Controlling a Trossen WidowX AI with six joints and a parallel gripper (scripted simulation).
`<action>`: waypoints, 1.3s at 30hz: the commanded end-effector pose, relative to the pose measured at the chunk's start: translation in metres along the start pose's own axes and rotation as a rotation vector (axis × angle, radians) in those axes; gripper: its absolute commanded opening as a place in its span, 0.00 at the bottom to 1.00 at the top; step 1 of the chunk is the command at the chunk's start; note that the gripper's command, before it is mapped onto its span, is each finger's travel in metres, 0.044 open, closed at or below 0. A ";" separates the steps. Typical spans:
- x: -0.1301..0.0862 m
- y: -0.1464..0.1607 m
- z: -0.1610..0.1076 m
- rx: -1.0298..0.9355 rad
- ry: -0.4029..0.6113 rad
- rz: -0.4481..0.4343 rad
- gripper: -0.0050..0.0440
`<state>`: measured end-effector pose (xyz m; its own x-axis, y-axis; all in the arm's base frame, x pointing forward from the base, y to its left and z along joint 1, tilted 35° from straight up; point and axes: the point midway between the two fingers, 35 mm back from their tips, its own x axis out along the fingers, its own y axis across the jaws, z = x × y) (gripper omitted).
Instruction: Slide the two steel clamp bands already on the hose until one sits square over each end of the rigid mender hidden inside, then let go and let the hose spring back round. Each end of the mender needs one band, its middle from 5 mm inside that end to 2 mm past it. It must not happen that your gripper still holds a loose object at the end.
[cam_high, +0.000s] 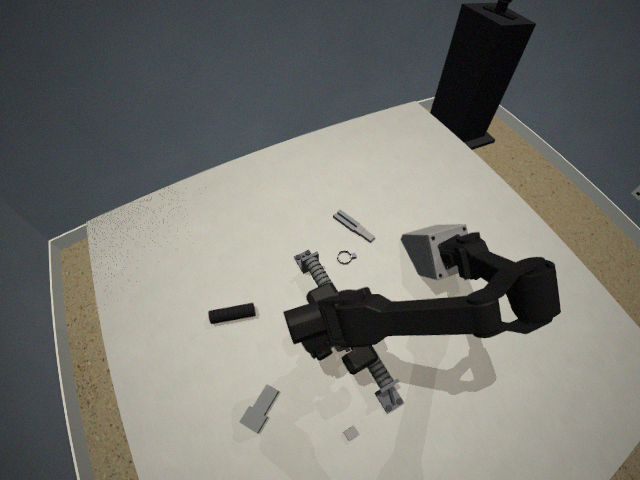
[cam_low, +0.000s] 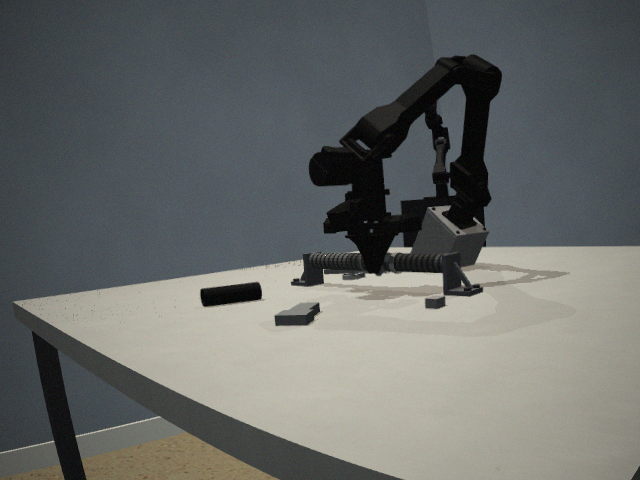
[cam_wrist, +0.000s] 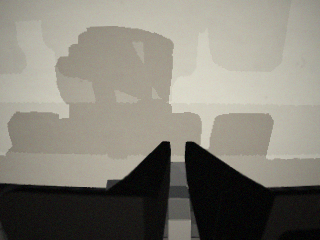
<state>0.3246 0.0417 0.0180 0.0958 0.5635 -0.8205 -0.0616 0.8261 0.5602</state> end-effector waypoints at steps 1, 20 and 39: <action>-0.001 0.004 0.000 -0.003 -0.003 0.003 0.10; 0.000 0.002 0.000 -0.004 -0.001 0.000 0.29; -0.050 0.002 0.000 -0.004 -0.001 0.000 0.29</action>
<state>0.3197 0.0167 0.0553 0.0935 0.5648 -0.8199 -0.0579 0.8252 0.5619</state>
